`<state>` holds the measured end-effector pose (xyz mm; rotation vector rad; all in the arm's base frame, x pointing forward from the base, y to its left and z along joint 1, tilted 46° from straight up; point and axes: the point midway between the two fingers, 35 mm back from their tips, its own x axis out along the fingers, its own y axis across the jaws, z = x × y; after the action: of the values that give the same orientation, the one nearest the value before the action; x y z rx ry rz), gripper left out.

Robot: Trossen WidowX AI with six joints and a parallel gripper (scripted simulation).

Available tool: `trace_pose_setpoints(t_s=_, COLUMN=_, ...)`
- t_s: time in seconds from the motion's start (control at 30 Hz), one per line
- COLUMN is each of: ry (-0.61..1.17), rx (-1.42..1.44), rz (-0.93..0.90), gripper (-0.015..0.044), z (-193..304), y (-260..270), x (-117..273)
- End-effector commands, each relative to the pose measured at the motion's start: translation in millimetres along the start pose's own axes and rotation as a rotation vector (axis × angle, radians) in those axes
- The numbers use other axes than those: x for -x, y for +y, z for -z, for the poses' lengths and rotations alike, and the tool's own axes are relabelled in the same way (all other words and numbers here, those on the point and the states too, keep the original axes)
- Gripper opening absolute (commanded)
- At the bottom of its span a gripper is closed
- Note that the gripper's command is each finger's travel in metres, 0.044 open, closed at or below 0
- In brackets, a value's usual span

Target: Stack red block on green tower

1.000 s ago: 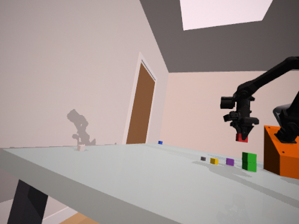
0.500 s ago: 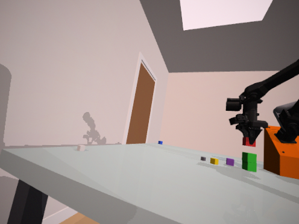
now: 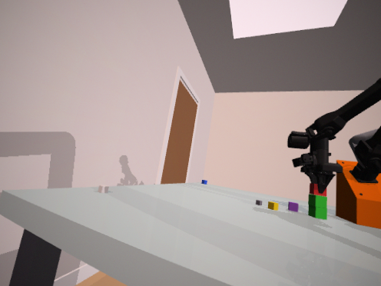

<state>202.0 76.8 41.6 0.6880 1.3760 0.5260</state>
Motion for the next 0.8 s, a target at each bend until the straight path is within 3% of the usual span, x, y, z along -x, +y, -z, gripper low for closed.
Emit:
trace_pose_setpoints(t_s=0.0, ry=-0.001, rx=-0.006, rz=-0.003, gripper=0.0, z=0.3, y=0.2, x=-1.3)
trace_pose_setpoints(t_s=0.7, ry=-0.001, rx=-0.006, rz=-0.003, gripper=0.0, z=0.2, y=0.0, x=-0.3)
trace_pose_setpoints(t_s=0.77, ry=-0.001, rx=-0.002, rz=0.0, gripper=0.0052, z=0.2, y=-0.2, x=-1.5)
